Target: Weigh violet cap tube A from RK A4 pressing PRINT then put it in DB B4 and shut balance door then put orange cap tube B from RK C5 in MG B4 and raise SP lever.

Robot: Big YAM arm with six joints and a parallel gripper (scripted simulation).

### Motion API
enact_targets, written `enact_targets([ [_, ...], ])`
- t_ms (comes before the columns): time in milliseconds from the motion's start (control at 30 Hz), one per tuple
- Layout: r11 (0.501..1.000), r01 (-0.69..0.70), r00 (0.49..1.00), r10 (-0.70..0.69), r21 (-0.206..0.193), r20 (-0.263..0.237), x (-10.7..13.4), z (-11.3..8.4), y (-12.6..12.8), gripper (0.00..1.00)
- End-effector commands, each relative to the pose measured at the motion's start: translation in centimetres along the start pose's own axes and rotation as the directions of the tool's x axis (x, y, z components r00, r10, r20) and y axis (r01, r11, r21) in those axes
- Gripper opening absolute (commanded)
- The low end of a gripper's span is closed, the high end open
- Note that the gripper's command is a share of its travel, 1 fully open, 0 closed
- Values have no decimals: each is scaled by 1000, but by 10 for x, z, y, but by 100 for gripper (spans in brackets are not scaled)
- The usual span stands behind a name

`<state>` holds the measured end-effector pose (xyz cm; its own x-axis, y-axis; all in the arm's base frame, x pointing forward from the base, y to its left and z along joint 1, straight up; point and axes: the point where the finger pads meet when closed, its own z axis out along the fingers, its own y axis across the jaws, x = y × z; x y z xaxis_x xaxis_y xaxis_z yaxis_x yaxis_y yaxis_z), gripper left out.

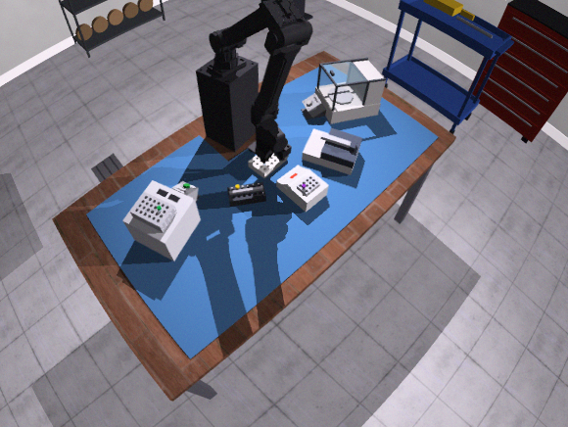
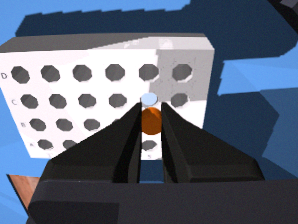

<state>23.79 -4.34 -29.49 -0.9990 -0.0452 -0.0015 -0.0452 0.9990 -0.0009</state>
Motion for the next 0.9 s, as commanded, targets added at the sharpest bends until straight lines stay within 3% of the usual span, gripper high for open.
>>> enact_targets([
  [0,1000,-1,1000,1,-1,-4,3,-1,2,9],
  [567,1000,1,1000,-1,-4,-9,6,3,6,9],
  [867,1000,0,1000,0,-5,-11,6,-10,6,9],
])
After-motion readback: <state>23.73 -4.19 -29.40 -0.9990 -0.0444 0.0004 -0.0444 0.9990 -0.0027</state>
